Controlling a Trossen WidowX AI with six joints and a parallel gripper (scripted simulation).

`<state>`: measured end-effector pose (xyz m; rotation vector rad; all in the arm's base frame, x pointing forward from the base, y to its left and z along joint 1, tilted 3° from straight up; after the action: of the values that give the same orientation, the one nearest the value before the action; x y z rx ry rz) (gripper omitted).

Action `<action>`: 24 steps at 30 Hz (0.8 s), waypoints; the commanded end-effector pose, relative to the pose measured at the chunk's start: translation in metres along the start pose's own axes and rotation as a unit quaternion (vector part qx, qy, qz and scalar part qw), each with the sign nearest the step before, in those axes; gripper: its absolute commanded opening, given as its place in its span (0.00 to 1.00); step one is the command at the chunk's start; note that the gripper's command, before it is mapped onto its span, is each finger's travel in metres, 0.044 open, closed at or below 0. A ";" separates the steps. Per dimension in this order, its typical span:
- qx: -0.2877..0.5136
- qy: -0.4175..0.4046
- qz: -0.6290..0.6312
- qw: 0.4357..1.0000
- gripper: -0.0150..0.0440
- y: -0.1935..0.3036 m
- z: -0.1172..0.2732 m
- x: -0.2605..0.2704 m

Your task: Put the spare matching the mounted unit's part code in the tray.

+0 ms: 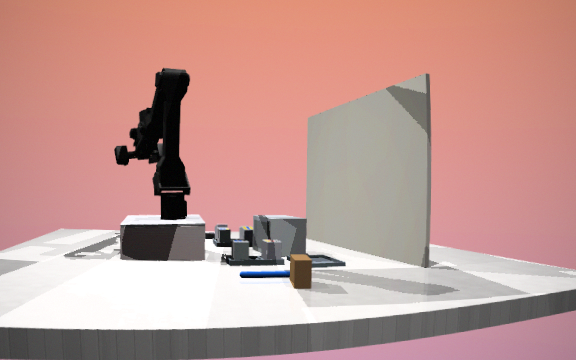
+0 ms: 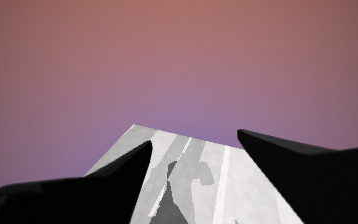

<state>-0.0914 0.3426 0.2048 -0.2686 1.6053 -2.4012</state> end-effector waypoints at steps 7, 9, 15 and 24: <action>0.117 0.171 -0.105 0.973 1.00 0.007 0.007 -0.135; 0.142 0.205 -0.133 0.959 1.00 0.011 0.017 -0.165; 0.207 0.293 -0.212 0.909 1.00 0.032 0.065 -0.245; 0.279 0.388 -0.347 0.807 1.00 0.067 0.158 -0.327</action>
<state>0.2388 0.3032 0.1977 0.3302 1.0820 -3.6134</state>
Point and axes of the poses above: the point midway between the two fingers, 35 mm back from their tips, its own z axis back along the fingers, its own x axis across the jaws, y = z × x, the point moved 8 cm from there along z, back along the fingers, and after that the axes turned 6 degrees about -z, right-handed, at the moved point
